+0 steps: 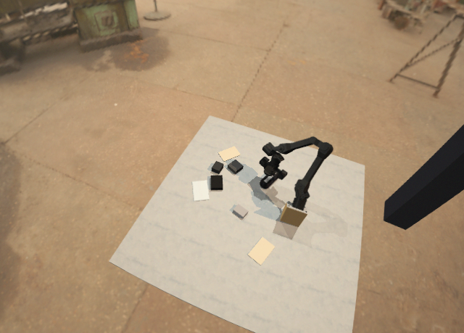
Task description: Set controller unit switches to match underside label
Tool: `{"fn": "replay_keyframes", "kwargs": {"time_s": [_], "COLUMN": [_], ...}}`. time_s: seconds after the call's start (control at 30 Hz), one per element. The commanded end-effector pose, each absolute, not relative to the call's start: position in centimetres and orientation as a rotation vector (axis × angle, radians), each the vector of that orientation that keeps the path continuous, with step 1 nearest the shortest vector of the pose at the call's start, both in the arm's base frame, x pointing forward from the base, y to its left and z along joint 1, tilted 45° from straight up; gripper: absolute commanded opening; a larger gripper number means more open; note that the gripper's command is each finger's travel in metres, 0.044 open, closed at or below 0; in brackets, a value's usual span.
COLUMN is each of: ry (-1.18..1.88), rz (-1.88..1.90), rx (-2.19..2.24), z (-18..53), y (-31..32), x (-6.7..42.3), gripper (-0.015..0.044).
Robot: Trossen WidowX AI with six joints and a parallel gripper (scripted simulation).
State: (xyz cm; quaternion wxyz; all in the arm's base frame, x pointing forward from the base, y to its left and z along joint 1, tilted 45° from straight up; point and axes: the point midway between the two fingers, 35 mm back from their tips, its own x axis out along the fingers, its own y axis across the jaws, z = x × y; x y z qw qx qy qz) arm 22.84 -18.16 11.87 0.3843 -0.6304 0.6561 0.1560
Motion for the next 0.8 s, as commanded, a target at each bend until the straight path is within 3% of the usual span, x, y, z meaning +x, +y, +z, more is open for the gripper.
{"fn": "replay_keyframes", "kwargs": {"time_s": [0.0, 0.5, 0.77], "ry": [1.686, 1.686, 1.532], "rz": [0.383, 0.383, -0.041], "rx": [-1.607, -1.607, -1.351], "z": [11.82, 11.82, 12.65], "y": [-17.17, -17.17, -16.56], "x": [22.71, 22.71, 21.87], "gripper": [0.044, 0.044, 0.023]}}
